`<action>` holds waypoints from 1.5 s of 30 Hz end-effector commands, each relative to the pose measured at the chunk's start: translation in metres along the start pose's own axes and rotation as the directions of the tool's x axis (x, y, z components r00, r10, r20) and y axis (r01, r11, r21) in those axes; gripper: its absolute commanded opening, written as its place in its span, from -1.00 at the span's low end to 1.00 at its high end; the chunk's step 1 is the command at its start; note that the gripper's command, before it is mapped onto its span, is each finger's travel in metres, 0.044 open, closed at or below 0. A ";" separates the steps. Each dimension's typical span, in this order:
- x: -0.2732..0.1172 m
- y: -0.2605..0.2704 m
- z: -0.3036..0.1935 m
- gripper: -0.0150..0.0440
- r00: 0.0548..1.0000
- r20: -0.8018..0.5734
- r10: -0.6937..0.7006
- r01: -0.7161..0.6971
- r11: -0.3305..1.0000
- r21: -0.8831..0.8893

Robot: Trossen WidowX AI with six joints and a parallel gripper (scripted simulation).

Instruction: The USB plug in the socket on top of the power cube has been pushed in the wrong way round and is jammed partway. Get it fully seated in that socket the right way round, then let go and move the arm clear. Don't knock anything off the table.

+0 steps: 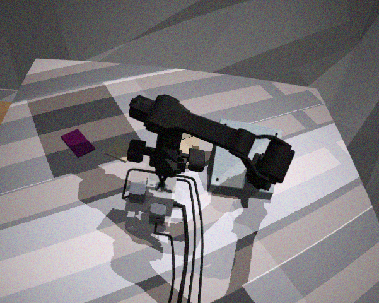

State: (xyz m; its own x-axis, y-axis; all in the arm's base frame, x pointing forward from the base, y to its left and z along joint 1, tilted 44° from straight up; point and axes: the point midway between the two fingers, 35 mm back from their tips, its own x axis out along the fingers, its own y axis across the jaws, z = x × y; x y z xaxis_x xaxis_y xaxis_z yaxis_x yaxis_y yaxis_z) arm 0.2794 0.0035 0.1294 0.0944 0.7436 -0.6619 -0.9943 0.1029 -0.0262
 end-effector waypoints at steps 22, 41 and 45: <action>0.000 0.000 0.000 -0.17 1.000 0.000 0.000 0.000 1.000 0.000; -0.005 0.000 0.000 -0.17 1.000 0.000 0.000 0.000 1.000 -0.001; -0.009 0.000 0.001 -0.17 1.000 0.000 0.000 0.000 1.000 -0.001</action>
State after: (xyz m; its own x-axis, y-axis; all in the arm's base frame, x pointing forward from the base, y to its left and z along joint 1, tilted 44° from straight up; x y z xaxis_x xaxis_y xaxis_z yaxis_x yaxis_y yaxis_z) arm 0.2786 0.0003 0.1327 0.0950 0.7458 -0.6594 -0.9941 0.1059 -0.0234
